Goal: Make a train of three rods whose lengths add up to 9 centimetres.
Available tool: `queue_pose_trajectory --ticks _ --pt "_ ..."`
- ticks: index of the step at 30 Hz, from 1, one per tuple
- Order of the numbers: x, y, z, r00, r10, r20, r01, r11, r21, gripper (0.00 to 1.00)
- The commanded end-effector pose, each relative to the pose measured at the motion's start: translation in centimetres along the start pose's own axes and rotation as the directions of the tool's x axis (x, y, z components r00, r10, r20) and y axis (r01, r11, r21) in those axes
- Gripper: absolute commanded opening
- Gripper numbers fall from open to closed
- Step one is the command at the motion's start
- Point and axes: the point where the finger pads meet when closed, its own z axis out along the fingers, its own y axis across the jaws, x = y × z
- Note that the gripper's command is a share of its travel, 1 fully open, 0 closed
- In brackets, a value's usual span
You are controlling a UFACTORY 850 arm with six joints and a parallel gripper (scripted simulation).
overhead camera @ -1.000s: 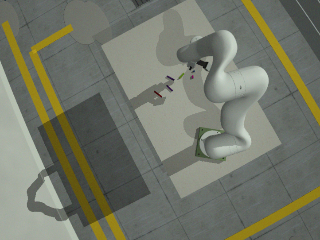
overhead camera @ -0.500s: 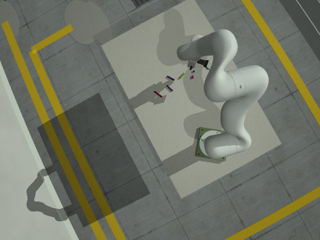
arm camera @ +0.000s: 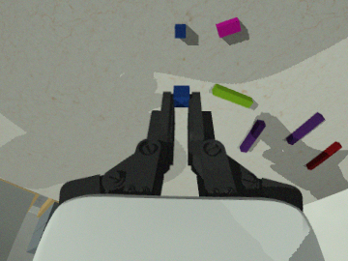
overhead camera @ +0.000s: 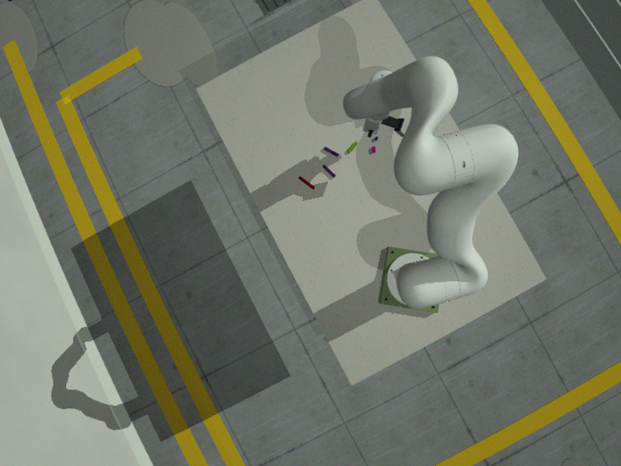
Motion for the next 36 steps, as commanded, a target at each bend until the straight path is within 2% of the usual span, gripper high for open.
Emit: queue_pose_trajectory --ticks 1,16,24,36 --pt "-0.1 -0.1 0.6 1.0 0.0 0.001 0.0 1.0 0.002 0.04" --pt "-0.1 -0.1 6.5 1.0 0.0 0.001 0.0 1.0 0.002 0.04" --pt "0.0 -0.1 7.4 1.0 0.0 0.001 0.0 1.0 0.002 0.04" --pt "0.0 -0.1 7.4 1.0 0.0 0.001 0.0 1.0 0.002 0.04"
